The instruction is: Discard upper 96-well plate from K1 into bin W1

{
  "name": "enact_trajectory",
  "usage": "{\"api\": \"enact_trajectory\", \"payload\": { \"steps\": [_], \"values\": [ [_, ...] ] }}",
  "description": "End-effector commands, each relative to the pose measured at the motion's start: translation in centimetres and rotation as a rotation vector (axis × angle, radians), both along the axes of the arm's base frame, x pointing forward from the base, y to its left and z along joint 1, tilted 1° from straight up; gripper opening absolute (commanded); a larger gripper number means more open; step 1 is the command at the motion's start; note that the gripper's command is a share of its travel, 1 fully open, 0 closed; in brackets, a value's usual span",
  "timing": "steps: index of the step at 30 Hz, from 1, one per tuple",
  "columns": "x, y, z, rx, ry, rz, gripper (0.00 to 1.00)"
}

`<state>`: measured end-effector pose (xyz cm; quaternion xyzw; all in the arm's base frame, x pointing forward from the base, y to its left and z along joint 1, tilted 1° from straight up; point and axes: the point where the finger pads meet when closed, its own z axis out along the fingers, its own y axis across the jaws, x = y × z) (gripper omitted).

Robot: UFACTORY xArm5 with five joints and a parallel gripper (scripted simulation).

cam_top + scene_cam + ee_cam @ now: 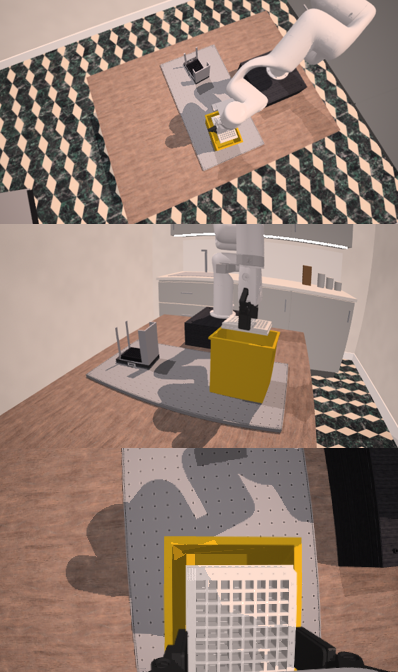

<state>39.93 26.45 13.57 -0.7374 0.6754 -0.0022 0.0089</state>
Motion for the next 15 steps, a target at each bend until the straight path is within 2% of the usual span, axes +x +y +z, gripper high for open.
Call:
{"api": "enact_trajectory", "payload": {
  "steps": [1,15],
  "values": [
    [0.1,0.07,0.11,0.002,-0.004,0.0,0.0],
    [0.11,0.07,-0.09,0.002,-0.004,0.0,0.0]
  ]
}}
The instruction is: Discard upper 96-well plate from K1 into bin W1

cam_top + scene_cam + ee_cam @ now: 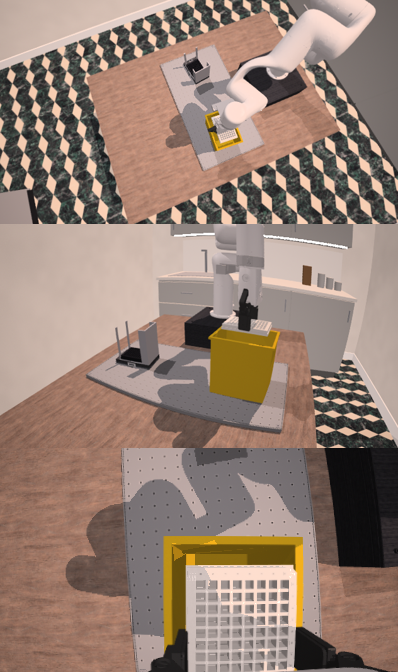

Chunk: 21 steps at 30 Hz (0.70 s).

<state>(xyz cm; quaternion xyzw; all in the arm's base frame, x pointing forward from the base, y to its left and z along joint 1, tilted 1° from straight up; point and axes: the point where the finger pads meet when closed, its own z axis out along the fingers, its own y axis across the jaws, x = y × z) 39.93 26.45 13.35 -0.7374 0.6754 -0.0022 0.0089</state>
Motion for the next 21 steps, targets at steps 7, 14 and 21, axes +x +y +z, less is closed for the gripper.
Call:
{"api": "enact_trajectory", "payload": {
  "steps": [7,14,21],
  "values": [
    [0.11,0.07,0.03,0.002,-0.004,0.0,0.0],
    [0.11,0.07,-0.07,0.002,-0.004,0.0,0.0],
    [0.11,0.07,-0.19,0.002,-0.004,0.0,0.0]
  ]
}}
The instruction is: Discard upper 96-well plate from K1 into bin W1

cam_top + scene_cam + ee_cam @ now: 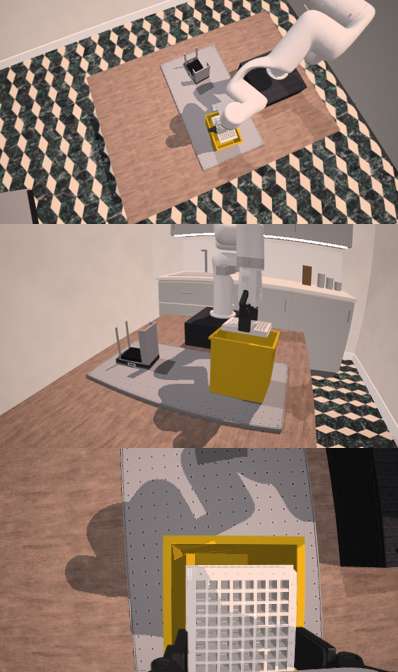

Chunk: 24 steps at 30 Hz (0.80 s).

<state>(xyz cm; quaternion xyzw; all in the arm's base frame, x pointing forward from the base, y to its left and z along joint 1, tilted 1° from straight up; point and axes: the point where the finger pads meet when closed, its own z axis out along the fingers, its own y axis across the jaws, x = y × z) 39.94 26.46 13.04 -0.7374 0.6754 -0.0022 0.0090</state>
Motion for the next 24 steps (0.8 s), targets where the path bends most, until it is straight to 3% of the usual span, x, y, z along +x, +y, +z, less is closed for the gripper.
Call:
{"api": "enact_trajectory", "payload": {
  "steps": [1,24],
  "values": [
    [0.1,0.07,0.11,0.002,-0.003,0.0,0.0],
    [0.11,0.07,-0.2,0.002,-0.003,0.0,0.0]
  ]
}}
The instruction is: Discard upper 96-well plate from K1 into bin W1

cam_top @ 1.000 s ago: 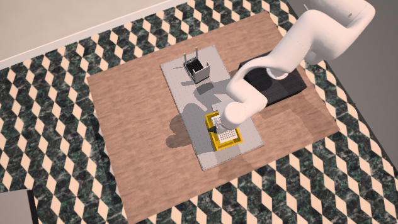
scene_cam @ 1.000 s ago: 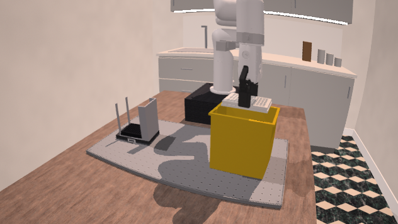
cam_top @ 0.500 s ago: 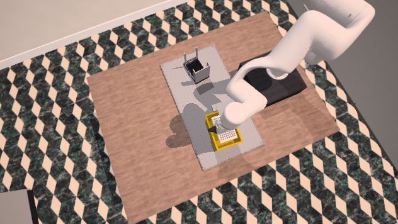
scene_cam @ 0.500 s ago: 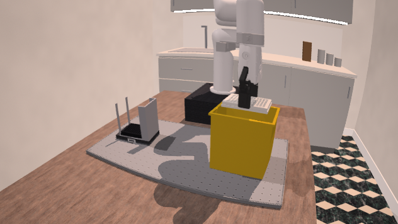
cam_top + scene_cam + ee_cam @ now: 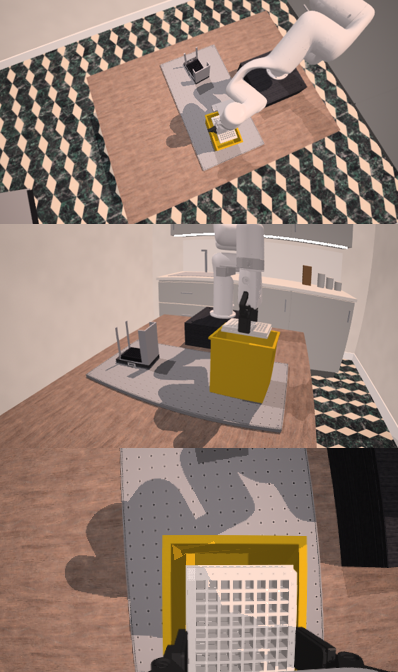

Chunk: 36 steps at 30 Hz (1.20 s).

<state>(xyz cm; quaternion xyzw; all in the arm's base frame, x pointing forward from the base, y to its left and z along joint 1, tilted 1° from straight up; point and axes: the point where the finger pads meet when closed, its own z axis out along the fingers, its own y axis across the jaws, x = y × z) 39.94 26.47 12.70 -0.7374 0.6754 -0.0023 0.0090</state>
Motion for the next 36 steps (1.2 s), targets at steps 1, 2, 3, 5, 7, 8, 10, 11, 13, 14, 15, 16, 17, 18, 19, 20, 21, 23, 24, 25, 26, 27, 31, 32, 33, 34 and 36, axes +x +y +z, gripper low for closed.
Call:
{"api": "enact_trajectory", "payload": {
  "steps": [1,2,3,5,7,8,10,11,13,14,15,16,17,18,19,20,21,23,24,25,26,27,31,32,33,34,36],
  "values": [
    [0.1,0.07,0.11,0.002,-0.003,0.0,0.0],
    [0.1,0.07,0.09,0.002,-0.003,0.0,0.0],
    [0.1,0.07,0.03,0.002,-0.003,0.0,1.0],
    [0.1,0.07,0.01,0.002,-0.003,0.0,1.0],
    [0.1,0.07,0.01,0.002,-0.003,0.0,1.0],
    [0.1,0.07,0.01,0.002,-0.003,0.0,1.0],
    [0.1,0.07,0.01,0.002,-0.003,0.0,1.0],
    [0.1,0.07,0.01,0.002,-0.003,0.0,1.0],
    [0.1,0.07,0.01,0.002,-0.003,0.0,1.0],
    [0.1,0.07,0.01,0.002,-0.003,0.0,1.0],
    [0.1,0.07,0.01,0.002,-0.003,0.0,1.0],
    [0.1,0.07,0.01,0.002,-0.003,0.0,1.0],
    [0.1,0.07,0.01,0.002,-0.003,0.0,1.0],
    [0.1,0.07,0.01,0.002,-0.003,0.0,1.0],
    [0.1,0.07,0.01,0.002,-0.003,0.0,1.0],
    [0.1,0.07,0.01,0.002,-0.003,0.0,1.0],
    [0.1,0.07,0.01,0.002,-0.003,0.0,1.0],
    [0.1,0.07,0.01,0.002,-0.003,0.0,1.0],
    [0.1,0.07,0.01,0.002,-0.003,0.0,1.0],
    [0.1,0.07,0.01,0.002,-0.003,0.0,1.0],
    [0.1,0.07,0.01,0.002,-0.003,0.0,1.0],
    [0.1,0.07,0.01,0.002,-0.003,0.0,1.0],
    [0.1,0.07,0.01,0.002,-0.003,0.0,1.0],
    [0.1,0.07,0.01,0.002,-0.003,0.0,1.0],
    [0.1,0.07,0.01,0.002,-0.003,0.0,1.0],
    [0.1,0.07,0.01,0.002,-0.003,0.0,1.0],
    [0.1,0.07,0.01,0.002,-0.003,0.0,1.0]
  ]
}}
